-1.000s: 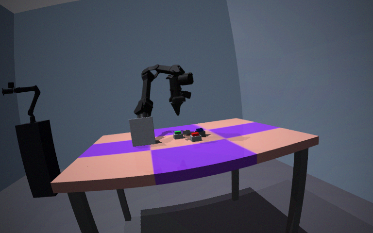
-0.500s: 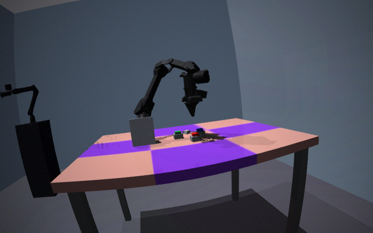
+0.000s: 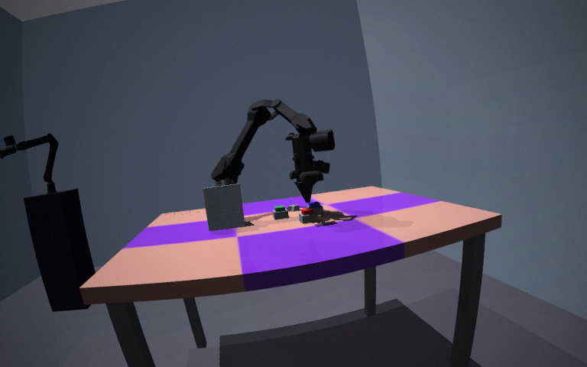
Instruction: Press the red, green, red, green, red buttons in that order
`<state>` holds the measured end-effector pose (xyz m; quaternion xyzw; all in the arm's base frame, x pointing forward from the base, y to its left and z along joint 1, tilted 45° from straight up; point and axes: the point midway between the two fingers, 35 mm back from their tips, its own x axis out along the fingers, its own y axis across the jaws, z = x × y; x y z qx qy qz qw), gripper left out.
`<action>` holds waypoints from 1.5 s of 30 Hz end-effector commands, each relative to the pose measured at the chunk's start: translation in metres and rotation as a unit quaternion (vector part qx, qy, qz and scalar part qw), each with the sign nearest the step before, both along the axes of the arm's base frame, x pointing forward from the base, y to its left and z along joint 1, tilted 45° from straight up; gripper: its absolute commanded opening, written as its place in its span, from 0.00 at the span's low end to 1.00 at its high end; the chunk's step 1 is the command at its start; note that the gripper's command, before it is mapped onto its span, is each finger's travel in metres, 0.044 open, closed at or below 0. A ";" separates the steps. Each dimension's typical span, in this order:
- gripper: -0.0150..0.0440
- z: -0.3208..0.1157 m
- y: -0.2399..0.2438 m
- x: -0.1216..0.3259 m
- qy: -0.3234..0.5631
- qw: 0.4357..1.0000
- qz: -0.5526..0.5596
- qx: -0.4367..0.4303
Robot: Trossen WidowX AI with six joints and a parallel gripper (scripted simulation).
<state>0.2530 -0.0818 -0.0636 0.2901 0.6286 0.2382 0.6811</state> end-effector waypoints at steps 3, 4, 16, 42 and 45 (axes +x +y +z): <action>0.29 -0.008 0.009 -0.002 0.005 1.000 -0.001 0.005; 0.29 -0.009 0.011 -0.002 0.005 1.000 -0.001 0.005; 0.29 -0.020 0.023 -0.001 0.005 1.000 -0.001 0.006; 0.33 0.005 -0.001 -0.003 0.006 1.000 -0.001 0.004; 0.47 0.021 0.005 0.004 0.013 1.000 -0.005 -0.003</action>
